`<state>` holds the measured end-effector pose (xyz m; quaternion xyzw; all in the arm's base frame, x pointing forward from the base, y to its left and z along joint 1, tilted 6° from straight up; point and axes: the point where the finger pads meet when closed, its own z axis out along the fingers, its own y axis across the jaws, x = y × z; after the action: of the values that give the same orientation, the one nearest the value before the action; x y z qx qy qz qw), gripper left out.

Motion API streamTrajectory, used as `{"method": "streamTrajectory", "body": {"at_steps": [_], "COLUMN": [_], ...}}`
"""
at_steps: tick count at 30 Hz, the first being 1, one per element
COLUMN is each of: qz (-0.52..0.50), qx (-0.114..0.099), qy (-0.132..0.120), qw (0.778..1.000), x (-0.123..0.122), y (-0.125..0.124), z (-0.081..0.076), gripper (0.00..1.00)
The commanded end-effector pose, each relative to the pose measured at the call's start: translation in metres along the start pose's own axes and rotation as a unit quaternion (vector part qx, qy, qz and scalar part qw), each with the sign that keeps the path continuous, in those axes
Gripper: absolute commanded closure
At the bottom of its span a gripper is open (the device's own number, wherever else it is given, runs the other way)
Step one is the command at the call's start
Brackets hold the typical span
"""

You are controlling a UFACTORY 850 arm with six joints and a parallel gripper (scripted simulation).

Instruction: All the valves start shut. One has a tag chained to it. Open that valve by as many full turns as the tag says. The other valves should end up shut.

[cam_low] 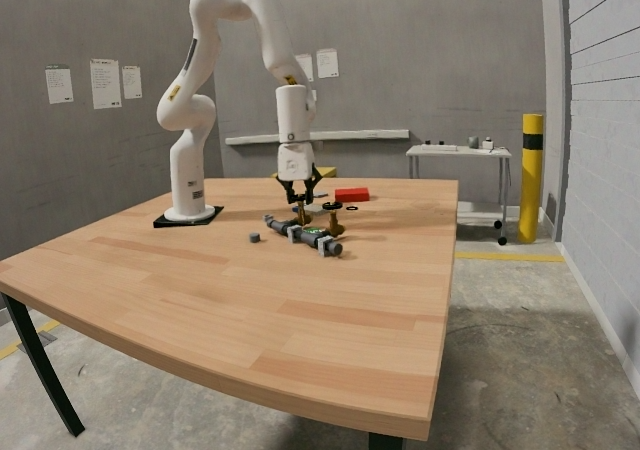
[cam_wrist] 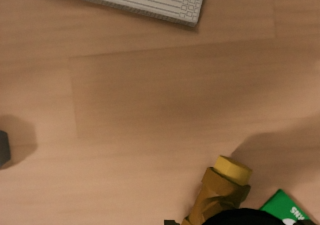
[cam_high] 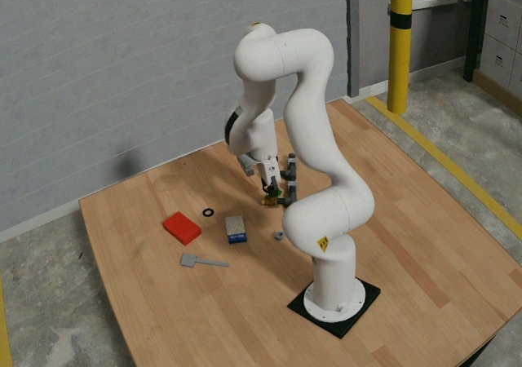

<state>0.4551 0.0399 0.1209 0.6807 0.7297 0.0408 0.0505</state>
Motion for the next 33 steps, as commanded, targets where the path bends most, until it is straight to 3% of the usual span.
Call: {"method": "streamTrajectory", "body": {"at_steps": [1, 14, 15, 33], "qz": [-0.002, -0.002, -0.002, -0.002], "qx": [0.011, 0.011, 0.011, 0.011], "qy": [0.029, 0.029, 0.029, 0.029], "qw": [1.0, 1.0, 1.0, 1.0], "x": [-0.0006, -0.0006, -0.0006, -0.0006], "y": [0.0009, 0.0009, 0.0009, 0.0009], "z": [-0.0008, -0.0008, -0.0008, -0.0008], "gripper": [1.0, 1.0, 0.0, 0.0]}}
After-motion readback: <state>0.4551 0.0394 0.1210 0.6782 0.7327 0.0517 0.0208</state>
